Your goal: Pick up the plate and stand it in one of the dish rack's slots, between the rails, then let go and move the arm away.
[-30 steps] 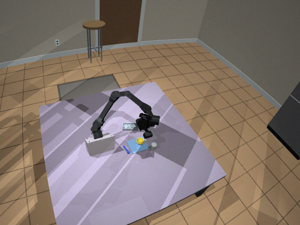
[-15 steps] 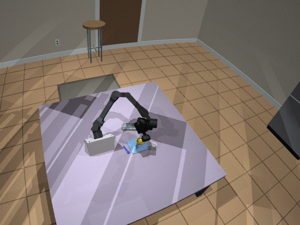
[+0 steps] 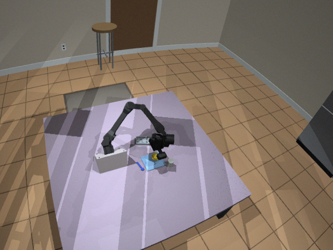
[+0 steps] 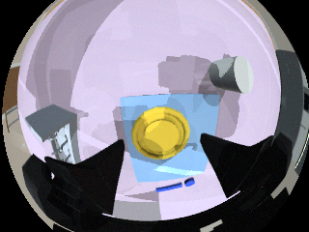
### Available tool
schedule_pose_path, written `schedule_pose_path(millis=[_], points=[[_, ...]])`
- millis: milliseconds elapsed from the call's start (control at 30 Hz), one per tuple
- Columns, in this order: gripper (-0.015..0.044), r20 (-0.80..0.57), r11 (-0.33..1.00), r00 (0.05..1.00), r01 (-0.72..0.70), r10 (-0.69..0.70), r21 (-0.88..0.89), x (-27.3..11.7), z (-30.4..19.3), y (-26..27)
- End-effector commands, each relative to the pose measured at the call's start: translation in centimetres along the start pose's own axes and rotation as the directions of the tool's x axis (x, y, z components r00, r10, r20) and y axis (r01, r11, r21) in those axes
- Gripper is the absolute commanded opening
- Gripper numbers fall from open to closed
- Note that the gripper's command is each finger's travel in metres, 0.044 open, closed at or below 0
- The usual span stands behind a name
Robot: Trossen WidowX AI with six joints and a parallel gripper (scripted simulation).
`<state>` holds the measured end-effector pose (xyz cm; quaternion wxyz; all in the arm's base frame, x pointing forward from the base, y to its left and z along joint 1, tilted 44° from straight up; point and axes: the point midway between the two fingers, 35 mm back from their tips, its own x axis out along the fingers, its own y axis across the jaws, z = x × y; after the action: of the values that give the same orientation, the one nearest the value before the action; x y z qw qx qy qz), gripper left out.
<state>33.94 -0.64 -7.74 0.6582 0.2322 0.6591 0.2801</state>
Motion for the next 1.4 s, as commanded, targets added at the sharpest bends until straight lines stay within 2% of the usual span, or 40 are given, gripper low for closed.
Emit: schedule_pose_path(millis=[0,433,567,700,1067,1167,1367], points=[[0.04,-0.002,1.0,1.0,-0.008,0.008,0.009,0.9,-0.2,0.1],[0.04,-0.001,1.0,1.0,-0.011,0.011,0.008,2.7,-0.3,0.1],[0.0375,-0.001,1.0,1.0,-0.011,0.011,0.008,2.7,-0.3,0.1],[0.0375,-0.001,1.0,1.0,-0.011,0.011,0.008,2.7,-0.3,0.1],[0.0302,-0.001,1.0,1.0,-0.011,0.011,0.008,2.7,-0.3,0.1],[0.0223,-0.001,1.0,1.0,-0.01,0.01,0.008,2.4,-0.2,0.0],[0.0066,0.0,1.0,1.0,-0.003,0.003,0.009,-0.7,0.5,-0.4]])
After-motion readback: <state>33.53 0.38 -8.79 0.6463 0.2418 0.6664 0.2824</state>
